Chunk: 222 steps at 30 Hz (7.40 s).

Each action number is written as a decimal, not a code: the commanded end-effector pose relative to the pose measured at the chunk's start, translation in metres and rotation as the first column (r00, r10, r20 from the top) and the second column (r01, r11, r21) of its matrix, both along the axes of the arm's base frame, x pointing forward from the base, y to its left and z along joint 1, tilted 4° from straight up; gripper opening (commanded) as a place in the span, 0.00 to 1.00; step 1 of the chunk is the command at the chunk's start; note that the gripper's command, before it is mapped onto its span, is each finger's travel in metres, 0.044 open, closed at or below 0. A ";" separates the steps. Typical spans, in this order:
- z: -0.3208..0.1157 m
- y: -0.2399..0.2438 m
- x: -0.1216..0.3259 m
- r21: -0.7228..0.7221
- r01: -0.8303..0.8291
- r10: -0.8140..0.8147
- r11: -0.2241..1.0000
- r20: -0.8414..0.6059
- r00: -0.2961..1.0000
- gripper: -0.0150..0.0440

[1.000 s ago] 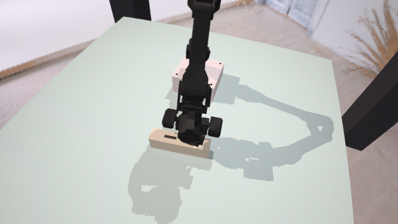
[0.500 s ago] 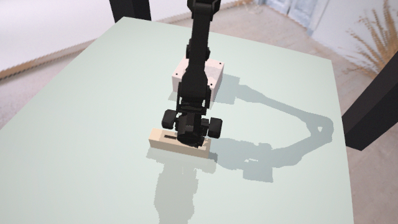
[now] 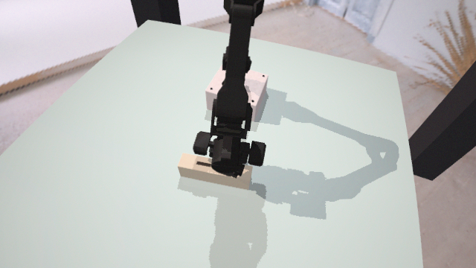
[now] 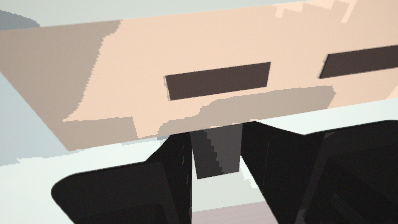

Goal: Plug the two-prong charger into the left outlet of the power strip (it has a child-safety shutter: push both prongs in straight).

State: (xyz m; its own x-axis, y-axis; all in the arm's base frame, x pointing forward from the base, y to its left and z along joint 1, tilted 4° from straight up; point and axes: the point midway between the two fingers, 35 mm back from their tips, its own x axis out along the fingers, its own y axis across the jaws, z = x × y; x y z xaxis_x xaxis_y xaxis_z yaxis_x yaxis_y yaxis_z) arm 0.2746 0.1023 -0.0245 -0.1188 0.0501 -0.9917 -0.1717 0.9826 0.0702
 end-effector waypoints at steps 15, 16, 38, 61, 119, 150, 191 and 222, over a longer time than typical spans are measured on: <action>0.002 0.004 0.017 0.012 0.000 -0.001 1.000 0.056 0.998 0.25; 0.002 0.004 0.016 0.012 0.000 -0.001 1.000 0.055 0.998 0.25; 0.000 0.004 0.014 0.012 0.000 -0.001 1.000 0.055 0.998 0.25; -0.001 0.000 0.001 0.003 0.000 0.000 1.000 0.011 1.000 0.25; -0.001 -0.001 -0.007 0.009 0.000 0.000 1.000 0.039 0.999 1.00; -0.001 -0.002 -0.012 0.012 0.000 -0.001 1.000 0.053 0.999 1.00; 0.000 -0.008 -0.051 0.011 0.000 -0.001 1.000 0.050 0.999 1.00; 0.051 -0.012 -0.052 0.077 0.004 -0.036 0.997 0.424 0.905 1.00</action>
State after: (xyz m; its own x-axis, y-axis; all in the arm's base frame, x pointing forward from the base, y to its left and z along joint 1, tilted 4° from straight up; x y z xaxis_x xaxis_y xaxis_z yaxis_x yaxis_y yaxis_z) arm 0.2233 0.0937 0.0113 0.1872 0.1089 -0.9763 -0.1873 0.9796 0.0733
